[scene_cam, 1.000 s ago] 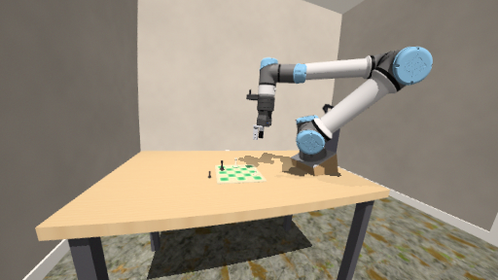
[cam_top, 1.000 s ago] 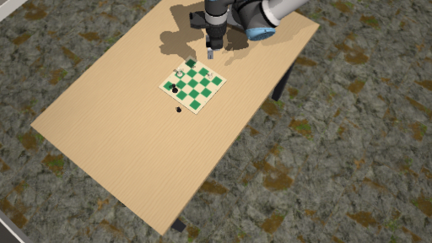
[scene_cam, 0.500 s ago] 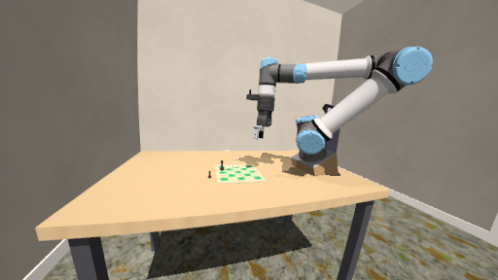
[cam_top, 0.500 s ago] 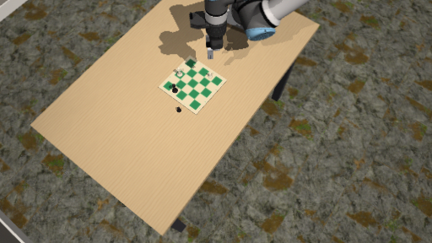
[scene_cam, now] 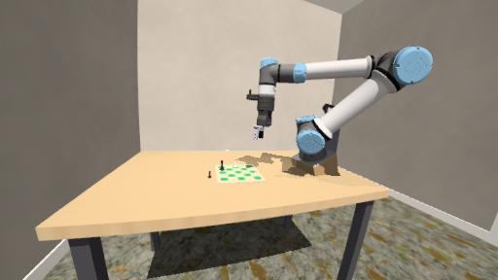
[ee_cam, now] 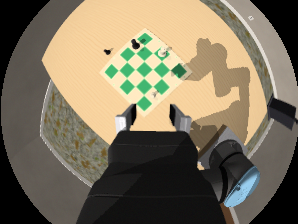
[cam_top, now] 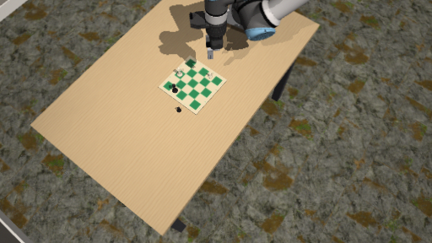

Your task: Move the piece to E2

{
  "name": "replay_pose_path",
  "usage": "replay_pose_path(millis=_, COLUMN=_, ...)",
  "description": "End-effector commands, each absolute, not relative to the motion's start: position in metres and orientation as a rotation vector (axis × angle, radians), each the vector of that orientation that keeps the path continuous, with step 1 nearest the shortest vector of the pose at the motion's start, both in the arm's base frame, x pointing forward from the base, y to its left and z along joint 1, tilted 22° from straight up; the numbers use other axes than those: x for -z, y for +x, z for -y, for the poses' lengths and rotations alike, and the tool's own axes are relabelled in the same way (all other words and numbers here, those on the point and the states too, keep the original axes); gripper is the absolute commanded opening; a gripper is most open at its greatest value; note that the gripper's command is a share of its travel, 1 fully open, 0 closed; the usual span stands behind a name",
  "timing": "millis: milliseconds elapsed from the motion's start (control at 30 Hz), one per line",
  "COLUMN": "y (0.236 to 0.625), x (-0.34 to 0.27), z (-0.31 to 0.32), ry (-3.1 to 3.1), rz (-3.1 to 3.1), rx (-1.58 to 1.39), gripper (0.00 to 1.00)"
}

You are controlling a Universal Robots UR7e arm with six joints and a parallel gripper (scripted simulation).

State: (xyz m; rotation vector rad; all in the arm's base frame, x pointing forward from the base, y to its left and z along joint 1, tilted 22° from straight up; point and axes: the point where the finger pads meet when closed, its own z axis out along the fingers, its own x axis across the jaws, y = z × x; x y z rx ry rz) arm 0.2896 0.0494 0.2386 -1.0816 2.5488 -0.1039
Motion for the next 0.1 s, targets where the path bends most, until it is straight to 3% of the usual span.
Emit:
replay_pose_path(millis=0, y=0.2897, x=-0.2390, z=-0.0494, ry=-1.082, rz=-2.548, rx=0.105, gripper=1.00)
replay_pose_path(millis=67, y=0.2897, x=-0.2390, z=-0.0494, ry=-1.082, rz=-2.548, rx=0.105, gripper=1.00)
